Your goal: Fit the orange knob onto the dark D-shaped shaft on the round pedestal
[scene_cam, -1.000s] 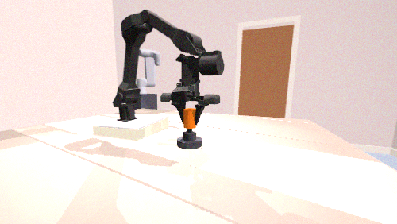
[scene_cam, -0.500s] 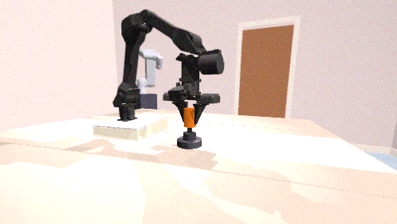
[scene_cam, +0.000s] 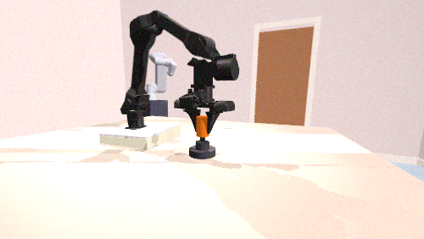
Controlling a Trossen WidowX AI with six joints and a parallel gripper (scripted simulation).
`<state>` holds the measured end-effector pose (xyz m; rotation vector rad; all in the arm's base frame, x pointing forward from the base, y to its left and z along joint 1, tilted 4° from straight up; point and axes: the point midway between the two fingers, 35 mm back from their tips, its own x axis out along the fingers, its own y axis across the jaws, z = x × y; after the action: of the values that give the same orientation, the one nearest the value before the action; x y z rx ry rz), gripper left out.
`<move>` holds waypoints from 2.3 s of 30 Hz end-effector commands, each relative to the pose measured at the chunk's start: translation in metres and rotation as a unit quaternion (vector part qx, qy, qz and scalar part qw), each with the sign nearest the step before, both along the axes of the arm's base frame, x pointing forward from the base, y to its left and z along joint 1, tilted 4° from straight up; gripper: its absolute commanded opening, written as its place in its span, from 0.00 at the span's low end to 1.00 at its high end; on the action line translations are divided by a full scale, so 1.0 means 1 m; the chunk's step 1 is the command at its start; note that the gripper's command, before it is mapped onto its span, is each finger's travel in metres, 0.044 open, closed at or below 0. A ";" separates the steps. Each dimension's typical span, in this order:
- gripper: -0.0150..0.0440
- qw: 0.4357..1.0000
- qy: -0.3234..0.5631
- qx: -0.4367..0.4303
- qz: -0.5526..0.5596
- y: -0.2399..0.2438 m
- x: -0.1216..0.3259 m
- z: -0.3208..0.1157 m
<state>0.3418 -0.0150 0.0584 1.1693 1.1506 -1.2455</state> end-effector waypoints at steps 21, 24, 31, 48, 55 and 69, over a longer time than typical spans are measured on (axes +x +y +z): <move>0.25 0.994 -0.008 -0.001 -0.107 0.000 0.000 0.000; 0.25 0.994 -0.008 -0.001 -0.107 0.000 -0.001 0.000; 0.25 0.994 -0.008 -0.001 -0.107 -0.001 0.000 -0.001; 0.25 0.994 -0.008 -0.001 -0.107 0.000 0.001 0.004; 0.25 0.979 -0.014 0.000 -0.205 0.000 0.002 0.004; 0.25 0.978 -0.015 0.000 -0.210 0.000 0.000 0.000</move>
<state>0.3416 -0.0149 0.0585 1.4706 0.9136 -1.5329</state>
